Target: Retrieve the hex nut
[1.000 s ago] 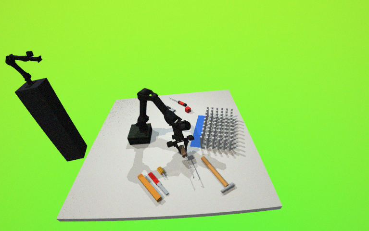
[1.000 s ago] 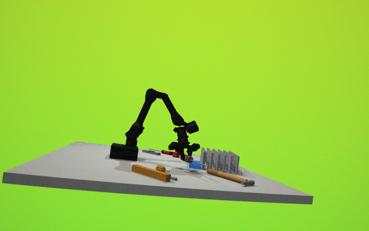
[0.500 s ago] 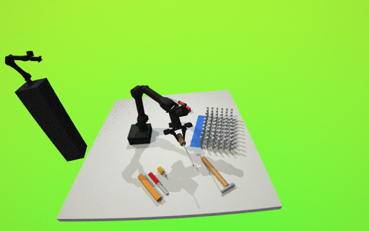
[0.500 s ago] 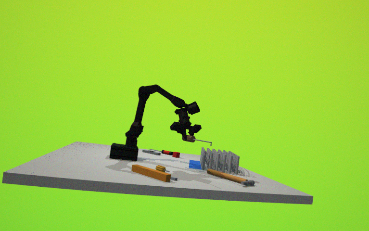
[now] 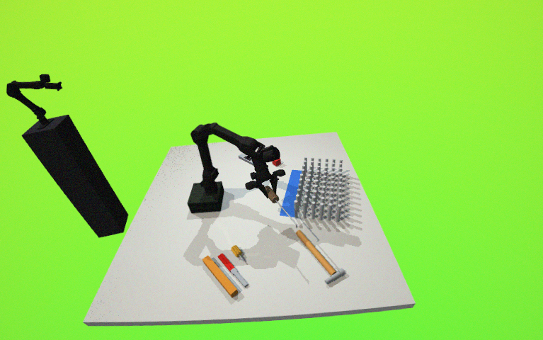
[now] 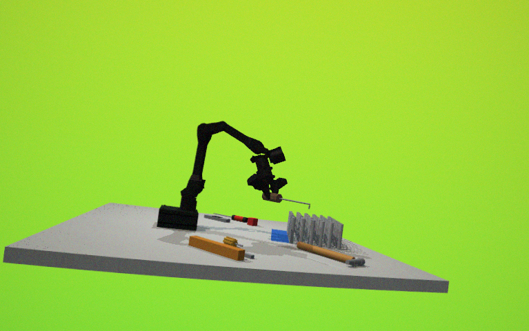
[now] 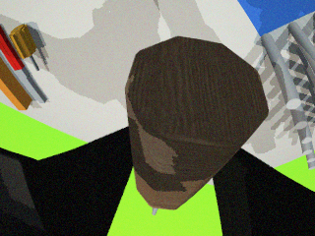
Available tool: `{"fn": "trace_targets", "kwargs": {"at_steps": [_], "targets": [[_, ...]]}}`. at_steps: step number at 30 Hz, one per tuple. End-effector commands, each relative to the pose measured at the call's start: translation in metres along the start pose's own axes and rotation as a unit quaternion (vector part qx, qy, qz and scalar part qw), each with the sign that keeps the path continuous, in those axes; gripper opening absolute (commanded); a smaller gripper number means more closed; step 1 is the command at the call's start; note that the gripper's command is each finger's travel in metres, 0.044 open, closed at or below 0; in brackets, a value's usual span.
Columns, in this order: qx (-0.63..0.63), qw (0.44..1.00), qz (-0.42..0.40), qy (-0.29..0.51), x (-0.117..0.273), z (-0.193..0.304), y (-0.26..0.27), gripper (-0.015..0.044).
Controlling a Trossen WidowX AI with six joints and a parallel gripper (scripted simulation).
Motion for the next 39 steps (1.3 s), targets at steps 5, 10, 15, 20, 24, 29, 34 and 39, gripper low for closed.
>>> {"fn": "trace_targets", "kwargs": {"at_steps": [5,10,15,20,24,29,34,39], "targets": [[0.044,0.999,0.031,-0.003,0.024,-0.033,-0.024,0.0000],[0.073,0.996,0.051,-0.006,0.038,-0.054,-0.036,0.0000],[0.102,0.992,0.071,-0.010,0.053,-0.076,-0.046,0.0000],[0.131,0.987,0.091,-0.013,0.067,-0.098,-0.054,0.0000],[0.155,0.982,0.107,-0.016,0.079,-0.116,-0.058,0.0000],[0.185,0.974,0.127,-0.020,0.094,-0.137,-0.061,0.0000],[0.214,0.966,0.147,-0.023,0.109,-0.159,-0.062,0.0000],[0.243,0.955,0.166,-0.027,0.123,-0.179,-0.060,0.0000]]}}
Point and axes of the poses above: the point midway between the two fingers, 35 mm back from their tips, its own x axis back along the fingers, its own y axis across the jaws, z = x × y, the point moved 3 cm from there along x, back along the fingers, and after that the axes turned 7 degrees about -x, right-handed, at the moved point
